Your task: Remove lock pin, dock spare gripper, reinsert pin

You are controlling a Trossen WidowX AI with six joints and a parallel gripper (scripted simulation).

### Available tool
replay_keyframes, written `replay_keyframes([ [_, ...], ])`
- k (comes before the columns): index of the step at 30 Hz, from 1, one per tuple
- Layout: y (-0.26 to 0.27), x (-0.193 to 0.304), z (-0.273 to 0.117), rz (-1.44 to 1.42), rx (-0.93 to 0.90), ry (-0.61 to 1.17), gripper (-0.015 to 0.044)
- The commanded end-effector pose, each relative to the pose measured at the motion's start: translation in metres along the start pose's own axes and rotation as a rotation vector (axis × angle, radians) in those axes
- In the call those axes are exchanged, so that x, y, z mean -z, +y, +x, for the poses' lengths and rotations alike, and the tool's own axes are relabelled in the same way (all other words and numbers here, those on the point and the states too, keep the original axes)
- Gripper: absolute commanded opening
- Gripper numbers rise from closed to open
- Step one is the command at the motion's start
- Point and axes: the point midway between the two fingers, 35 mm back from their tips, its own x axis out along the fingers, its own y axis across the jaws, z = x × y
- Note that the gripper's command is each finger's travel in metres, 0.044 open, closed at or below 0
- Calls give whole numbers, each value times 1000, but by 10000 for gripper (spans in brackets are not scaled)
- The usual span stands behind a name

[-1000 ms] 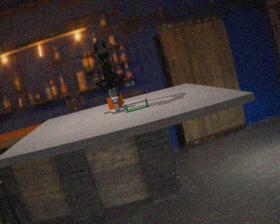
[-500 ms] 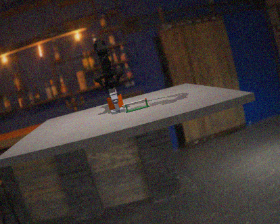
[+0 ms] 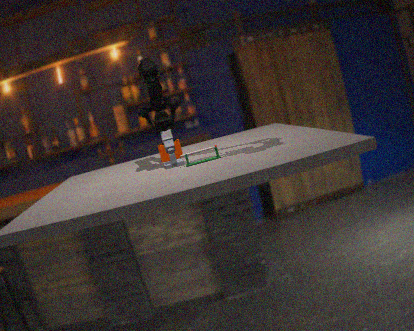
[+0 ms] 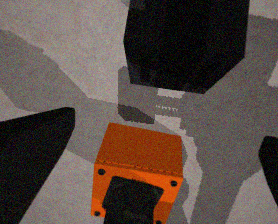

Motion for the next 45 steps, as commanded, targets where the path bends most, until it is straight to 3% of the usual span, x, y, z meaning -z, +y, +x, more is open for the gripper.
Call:
replay_keyframes([
  [1, 0, 2, -5, 1, 0, 1, 440],
  [21, 0, 12, -49, -3, 1, -106, 440],
  [26, 0, 10, -43, -4, 2, -80, 440],
  [36, 101, 2, -49, -5, -9, -85, 180],
  [42, 118, -4, -52, -19, -2, -91, 180],
  [45, 119, -30, -51, -225, 44, -110, 180],
])
